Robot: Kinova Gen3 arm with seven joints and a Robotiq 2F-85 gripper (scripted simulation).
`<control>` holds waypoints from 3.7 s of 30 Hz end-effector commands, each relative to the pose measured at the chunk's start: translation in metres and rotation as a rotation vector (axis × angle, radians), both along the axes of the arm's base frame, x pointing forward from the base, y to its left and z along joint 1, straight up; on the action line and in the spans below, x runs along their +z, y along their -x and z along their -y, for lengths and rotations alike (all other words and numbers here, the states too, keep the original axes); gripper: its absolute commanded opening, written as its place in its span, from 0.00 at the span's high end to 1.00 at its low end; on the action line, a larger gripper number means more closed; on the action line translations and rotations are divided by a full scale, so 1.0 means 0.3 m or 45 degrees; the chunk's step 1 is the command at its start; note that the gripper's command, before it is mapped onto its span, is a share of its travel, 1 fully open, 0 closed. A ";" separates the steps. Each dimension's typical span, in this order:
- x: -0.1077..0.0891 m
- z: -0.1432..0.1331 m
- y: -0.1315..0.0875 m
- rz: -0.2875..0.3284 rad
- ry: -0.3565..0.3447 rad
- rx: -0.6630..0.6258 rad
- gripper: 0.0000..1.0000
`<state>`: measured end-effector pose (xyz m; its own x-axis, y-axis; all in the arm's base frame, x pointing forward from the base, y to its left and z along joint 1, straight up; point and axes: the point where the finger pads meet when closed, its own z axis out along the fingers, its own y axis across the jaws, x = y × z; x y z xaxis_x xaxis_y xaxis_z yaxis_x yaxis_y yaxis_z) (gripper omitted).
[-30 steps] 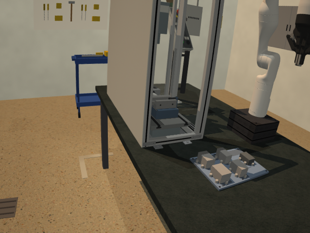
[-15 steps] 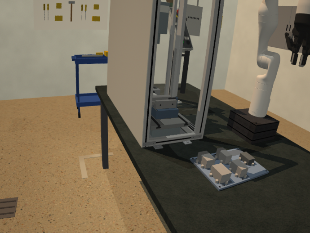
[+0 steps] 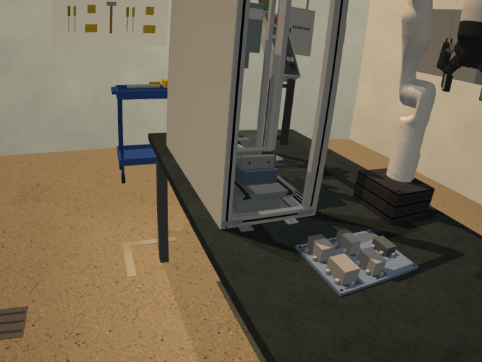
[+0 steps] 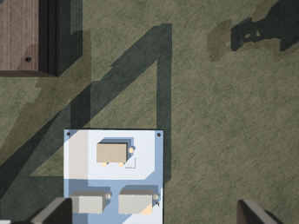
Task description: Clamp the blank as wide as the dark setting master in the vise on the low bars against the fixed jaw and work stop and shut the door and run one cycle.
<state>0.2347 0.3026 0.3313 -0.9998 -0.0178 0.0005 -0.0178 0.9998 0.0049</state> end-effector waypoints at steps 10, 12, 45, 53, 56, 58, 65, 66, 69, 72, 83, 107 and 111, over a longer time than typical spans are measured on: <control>0.002 -0.001 0.000 0.001 -0.001 0.000 0.00; 0.002 -0.001 0.000 0.001 -0.001 0.000 0.00; 0.002 -0.001 0.000 -0.002 -0.001 -0.585 0.00; 0.002 -0.001 0.000 -0.003 -0.001 -0.877 0.00; 0.002 -0.001 0.000 -0.003 -0.001 -0.877 0.00; 0.002 -0.001 0.000 -0.003 -0.001 -0.877 0.00; 0.002 -0.001 0.000 -0.004 -0.002 -0.935 0.00; 0.002 -0.001 0.000 -0.004 -0.002 -0.993 0.00; 0.002 -0.001 0.000 -0.005 -0.001 -1.169 0.00; 0.002 -0.001 0.000 -0.005 -0.001 -1.169 0.00; 0.002 -0.001 0.000 -0.006 -0.002 -1.285 0.00; 0.002 -0.001 0.000 -0.008 -0.001 -1.753 0.00; 0.002 -0.001 0.000 -0.008 -0.001 -1.753 0.00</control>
<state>0.2347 0.3026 0.3314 -0.2143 0.9768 0.0065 0.9768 0.2143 0.0006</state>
